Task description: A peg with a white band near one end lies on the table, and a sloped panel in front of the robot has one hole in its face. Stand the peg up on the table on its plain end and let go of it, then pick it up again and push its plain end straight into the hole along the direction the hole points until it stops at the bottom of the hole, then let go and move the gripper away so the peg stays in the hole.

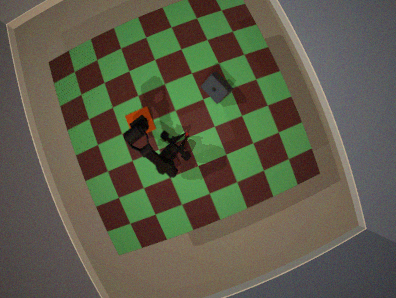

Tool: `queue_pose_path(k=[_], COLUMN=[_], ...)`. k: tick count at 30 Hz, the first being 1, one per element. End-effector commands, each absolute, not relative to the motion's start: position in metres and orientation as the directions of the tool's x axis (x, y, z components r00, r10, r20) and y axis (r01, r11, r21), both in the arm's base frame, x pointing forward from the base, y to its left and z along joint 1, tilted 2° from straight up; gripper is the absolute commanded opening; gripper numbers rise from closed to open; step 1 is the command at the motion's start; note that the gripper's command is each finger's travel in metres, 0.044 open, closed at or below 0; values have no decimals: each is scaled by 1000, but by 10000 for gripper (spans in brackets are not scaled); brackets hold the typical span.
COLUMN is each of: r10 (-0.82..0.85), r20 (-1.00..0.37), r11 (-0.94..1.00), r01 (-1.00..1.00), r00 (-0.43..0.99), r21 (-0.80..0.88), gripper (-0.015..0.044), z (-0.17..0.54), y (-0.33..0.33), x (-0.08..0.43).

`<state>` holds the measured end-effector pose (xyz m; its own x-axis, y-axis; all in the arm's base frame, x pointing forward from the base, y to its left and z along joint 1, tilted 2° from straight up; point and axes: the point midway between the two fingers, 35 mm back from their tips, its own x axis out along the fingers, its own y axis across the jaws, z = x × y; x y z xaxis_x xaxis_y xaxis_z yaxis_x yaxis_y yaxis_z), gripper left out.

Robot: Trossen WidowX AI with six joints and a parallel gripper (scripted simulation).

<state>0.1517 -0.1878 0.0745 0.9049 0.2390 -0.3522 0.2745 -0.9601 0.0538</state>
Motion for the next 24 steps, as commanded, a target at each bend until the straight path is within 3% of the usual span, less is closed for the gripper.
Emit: queue_pose_path(k=[1,24], r10=[239,232], r20=[-353,-340], r11=[-960,-963], r01=[275,265], r00=[905,911], r21=[54,54], gripper=[51,51], z=[73,73], y=[-188,-190], x=[150,147])
